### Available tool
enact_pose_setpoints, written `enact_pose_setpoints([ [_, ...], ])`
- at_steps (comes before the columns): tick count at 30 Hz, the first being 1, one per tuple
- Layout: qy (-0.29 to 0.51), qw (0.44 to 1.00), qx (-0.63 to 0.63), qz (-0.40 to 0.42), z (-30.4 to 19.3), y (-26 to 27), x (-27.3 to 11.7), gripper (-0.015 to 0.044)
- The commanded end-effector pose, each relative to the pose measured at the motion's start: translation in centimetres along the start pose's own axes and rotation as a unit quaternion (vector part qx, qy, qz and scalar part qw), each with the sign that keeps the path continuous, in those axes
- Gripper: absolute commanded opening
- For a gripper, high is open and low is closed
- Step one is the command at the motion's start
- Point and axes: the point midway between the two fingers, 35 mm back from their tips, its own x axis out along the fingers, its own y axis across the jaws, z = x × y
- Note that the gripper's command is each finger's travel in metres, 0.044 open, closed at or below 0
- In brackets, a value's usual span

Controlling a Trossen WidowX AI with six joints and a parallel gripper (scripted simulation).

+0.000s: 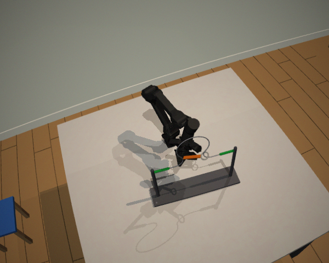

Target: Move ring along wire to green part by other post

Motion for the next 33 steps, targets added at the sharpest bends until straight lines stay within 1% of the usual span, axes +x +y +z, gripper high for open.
enact_pose_setpoints([
  [1,-0.01,0.999,0.037,0.028,-0.1,1.6,0.2,-0.015],
  [15,-0.005,0.975,0.181,0.125,1.0,6.7,-0.7,-0.015],
  [33,0.001,0.911,0.342,0.231,4.1,11.8,-3.1,-0.015],
])
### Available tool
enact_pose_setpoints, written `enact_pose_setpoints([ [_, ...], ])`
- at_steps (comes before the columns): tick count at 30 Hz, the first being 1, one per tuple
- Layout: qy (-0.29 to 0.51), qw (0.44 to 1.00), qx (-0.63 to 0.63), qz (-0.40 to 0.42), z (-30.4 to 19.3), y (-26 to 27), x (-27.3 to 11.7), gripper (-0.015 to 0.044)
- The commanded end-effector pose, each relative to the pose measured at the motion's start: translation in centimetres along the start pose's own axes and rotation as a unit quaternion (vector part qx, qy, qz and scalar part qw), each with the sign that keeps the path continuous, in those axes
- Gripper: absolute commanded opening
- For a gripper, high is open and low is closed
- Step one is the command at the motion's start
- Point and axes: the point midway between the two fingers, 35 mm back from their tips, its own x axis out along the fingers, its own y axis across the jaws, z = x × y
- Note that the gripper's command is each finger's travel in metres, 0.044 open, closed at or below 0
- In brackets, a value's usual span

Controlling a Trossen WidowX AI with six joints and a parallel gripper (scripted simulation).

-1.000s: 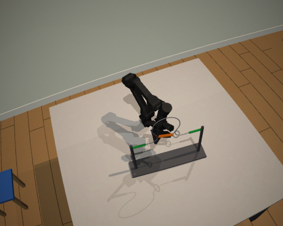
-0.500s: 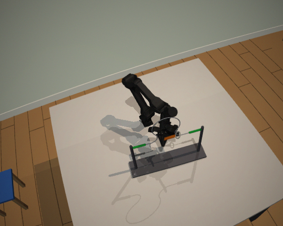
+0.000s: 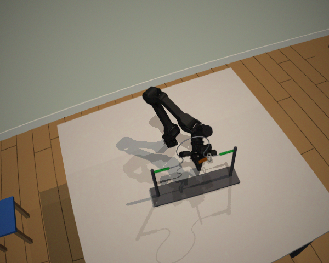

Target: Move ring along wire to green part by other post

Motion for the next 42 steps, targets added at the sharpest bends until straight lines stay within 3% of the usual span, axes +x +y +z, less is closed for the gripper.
enact_pose_setpoints([
  [1,0.0,0.999,0.041,0.026,0.2,1.5,-0.1,-0.015],
  [16,-0.001,0.99,0.117,0.075,0.8,5.1,-0.6,-0.015],
  [42,-0.006,0.987,0.135,0.084,1.6,8.0,-1.2,-0.015],
])
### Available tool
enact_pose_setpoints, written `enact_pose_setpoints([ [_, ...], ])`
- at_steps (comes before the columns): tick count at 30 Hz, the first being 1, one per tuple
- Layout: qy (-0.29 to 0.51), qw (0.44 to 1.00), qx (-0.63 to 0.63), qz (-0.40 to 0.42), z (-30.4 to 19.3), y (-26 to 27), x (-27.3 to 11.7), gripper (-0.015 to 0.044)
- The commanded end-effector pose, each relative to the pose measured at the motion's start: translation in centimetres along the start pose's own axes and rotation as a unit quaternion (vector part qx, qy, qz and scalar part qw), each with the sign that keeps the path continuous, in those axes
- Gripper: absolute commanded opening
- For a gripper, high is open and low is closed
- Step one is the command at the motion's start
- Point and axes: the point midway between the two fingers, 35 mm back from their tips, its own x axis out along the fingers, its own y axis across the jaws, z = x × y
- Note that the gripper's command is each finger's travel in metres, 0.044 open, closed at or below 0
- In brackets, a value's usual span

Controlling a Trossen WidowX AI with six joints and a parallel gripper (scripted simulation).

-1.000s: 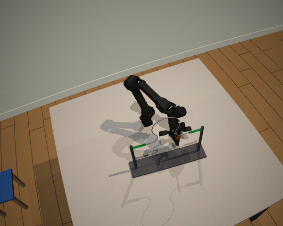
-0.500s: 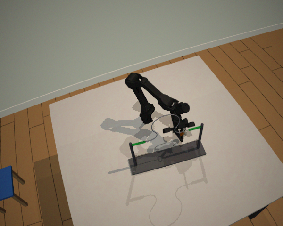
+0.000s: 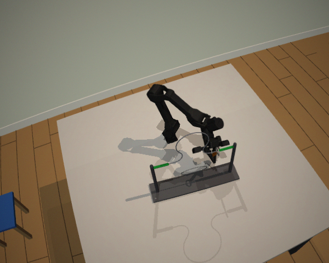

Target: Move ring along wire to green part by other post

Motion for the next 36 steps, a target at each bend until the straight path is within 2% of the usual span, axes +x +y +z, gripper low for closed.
enact_pose_setpoints([
  [1,-0.004,1.0,0.005,0.0,0.2,0.5,0.0,-0.015],
  [36,-0.009,1.0,0.005,-0.002,-0.7,2.7,0.4,-0.015],
])
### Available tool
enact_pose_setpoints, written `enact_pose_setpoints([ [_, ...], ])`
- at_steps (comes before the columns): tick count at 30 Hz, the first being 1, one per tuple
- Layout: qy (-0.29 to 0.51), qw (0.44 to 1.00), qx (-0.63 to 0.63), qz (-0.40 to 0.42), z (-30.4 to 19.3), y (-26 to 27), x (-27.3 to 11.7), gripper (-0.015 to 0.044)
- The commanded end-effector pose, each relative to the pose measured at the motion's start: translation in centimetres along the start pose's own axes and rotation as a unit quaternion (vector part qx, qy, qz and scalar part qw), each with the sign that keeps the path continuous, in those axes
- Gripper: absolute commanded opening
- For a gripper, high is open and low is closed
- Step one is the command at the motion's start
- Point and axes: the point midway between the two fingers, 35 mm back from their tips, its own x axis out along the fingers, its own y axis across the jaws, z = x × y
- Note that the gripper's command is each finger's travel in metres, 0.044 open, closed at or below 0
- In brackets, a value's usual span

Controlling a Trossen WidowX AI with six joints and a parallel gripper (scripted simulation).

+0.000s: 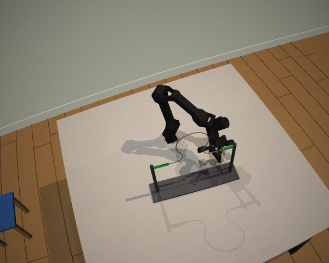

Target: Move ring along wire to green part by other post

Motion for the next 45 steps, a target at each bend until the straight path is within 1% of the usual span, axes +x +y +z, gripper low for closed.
enact_pose_setpoints([
  [1,0.0,1.0,0.002,-0.002,-0.2,-0.1,0.1,-0.015],
  [20,0.0,1.0,0.002,-0.002,-0.2,-0.1,0.1,-0.015],
  [32,0.0,1.0,0.0,-0.001,-0.2,0.0,-0.1,0.016],
  [45,0.002,1.0,0.002,-0.002,-0.3,-0.1,-4.8,0.016],
])
